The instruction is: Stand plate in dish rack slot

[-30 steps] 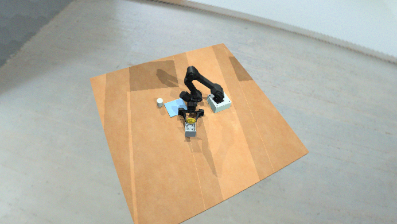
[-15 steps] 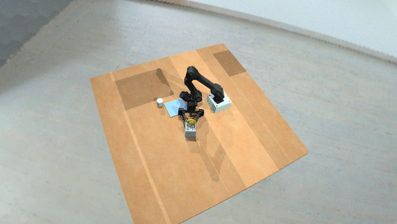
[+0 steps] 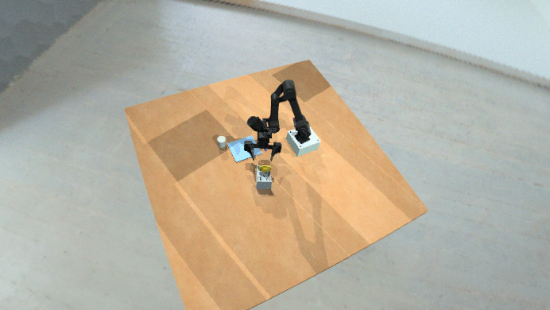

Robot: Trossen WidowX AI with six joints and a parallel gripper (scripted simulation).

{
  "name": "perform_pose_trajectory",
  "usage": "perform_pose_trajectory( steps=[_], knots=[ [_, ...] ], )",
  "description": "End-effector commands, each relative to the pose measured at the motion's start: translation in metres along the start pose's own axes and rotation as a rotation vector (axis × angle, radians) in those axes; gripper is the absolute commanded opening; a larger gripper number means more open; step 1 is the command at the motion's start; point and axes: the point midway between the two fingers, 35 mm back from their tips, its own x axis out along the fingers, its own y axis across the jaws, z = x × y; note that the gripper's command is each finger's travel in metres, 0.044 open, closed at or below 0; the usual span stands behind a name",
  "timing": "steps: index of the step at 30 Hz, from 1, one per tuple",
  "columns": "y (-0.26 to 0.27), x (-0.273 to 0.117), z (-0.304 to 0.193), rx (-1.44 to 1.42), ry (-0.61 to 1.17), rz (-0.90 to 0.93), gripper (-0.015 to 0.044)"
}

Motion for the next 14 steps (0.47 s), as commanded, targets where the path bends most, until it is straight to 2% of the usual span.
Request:
perform_pose_trajectory(
  steps=[1, 8, 14],
  knots=[
    [0.0, 0.0, 0.024, 0.008, 0.002, 0.002, 0.04],
    [-0.003, 0.001, 0.041, 0.028, 0.013, -0.008, 0.04],
    [-0.032, 0.005, 0.036, 0.168, 0.119, -0.102, 0.04]
  ],
)
